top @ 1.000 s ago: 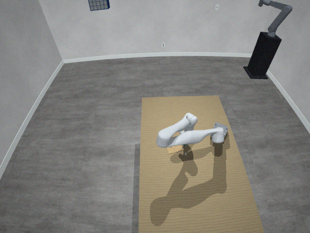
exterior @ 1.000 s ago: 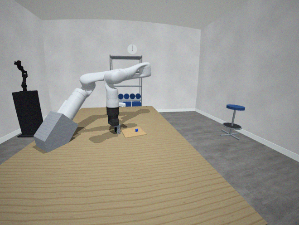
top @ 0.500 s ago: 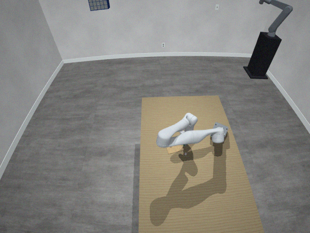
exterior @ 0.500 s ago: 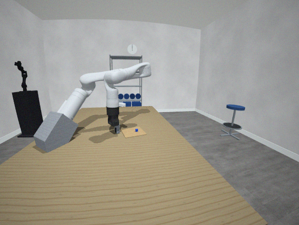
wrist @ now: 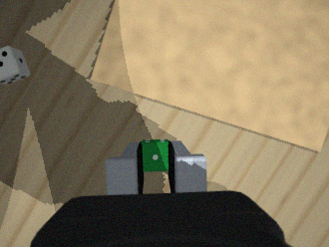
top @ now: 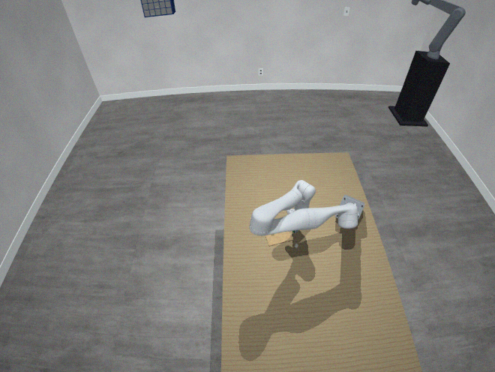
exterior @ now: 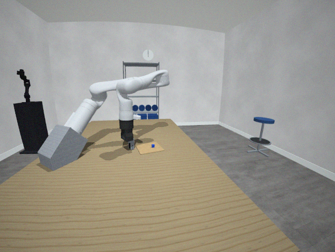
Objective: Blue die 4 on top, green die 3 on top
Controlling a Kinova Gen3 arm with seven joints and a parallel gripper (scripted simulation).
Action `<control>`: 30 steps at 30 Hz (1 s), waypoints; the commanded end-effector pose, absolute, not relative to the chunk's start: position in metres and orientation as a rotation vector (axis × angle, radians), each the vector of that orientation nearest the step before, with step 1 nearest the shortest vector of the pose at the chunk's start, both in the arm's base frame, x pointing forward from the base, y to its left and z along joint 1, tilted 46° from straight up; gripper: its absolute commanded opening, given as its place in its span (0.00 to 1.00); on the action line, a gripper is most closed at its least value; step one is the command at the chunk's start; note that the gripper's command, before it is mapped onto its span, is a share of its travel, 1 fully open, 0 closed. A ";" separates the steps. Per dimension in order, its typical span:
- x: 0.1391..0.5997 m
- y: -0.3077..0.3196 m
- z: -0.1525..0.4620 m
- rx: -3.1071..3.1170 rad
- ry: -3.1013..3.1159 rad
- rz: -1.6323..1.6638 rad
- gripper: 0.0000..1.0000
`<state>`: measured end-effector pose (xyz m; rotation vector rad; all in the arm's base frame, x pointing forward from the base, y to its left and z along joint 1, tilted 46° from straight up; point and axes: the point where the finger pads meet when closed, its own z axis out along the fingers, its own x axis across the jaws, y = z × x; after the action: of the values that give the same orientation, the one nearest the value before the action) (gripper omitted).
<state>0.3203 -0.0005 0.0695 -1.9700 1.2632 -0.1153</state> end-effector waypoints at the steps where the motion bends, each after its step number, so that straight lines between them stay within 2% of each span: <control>1: 0.320 -0.001 0.070 -1.970 1.264 -0.117 0.34; 19: 0.319 -0.003 0.072 -1.972 1.260 -0.121 0.34; 30: 0.302 -0.021 0.095 -1.963 1.253 -0.155 0.34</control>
<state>0.3024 -0.0104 0.0878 -1.9738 1.2386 -0.1219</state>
